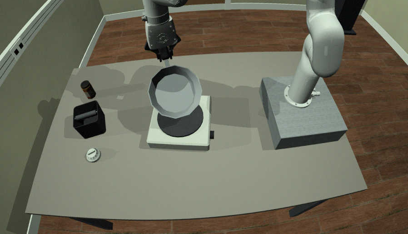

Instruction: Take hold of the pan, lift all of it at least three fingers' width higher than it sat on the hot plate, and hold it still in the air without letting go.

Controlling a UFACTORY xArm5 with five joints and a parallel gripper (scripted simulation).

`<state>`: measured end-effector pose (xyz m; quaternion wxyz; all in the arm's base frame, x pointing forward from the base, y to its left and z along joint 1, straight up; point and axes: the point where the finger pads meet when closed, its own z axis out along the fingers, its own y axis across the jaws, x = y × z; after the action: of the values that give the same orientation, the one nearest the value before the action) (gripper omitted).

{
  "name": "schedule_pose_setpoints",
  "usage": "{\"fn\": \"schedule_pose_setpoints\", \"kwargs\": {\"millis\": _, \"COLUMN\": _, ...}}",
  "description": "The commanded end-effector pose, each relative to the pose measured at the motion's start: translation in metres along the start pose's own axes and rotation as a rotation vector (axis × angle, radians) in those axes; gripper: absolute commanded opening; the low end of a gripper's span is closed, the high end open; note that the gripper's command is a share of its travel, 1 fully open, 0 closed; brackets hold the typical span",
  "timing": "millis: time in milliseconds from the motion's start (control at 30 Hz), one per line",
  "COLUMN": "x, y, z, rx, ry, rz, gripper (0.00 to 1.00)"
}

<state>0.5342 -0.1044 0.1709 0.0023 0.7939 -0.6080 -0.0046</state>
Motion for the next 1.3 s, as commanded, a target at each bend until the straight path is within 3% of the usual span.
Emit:
{"fn": "schedule_pose_setpoints", "kwargs": {"millis": 0, "x": 0.001, "y": -0.001, "z": -0.008, "rx": 0.004, "ry": 0.002, "rz": 0.0, "gripper": 0.0}}
{"fn": "schedule_pose_setpoints", "kwargs": {"millis": 1267, "x": 0.001, "y": -0.001, "z": -0.065, "rx": 0.004, "ry": 0.002, "rz": 0.0, "gripper": 0.0}}
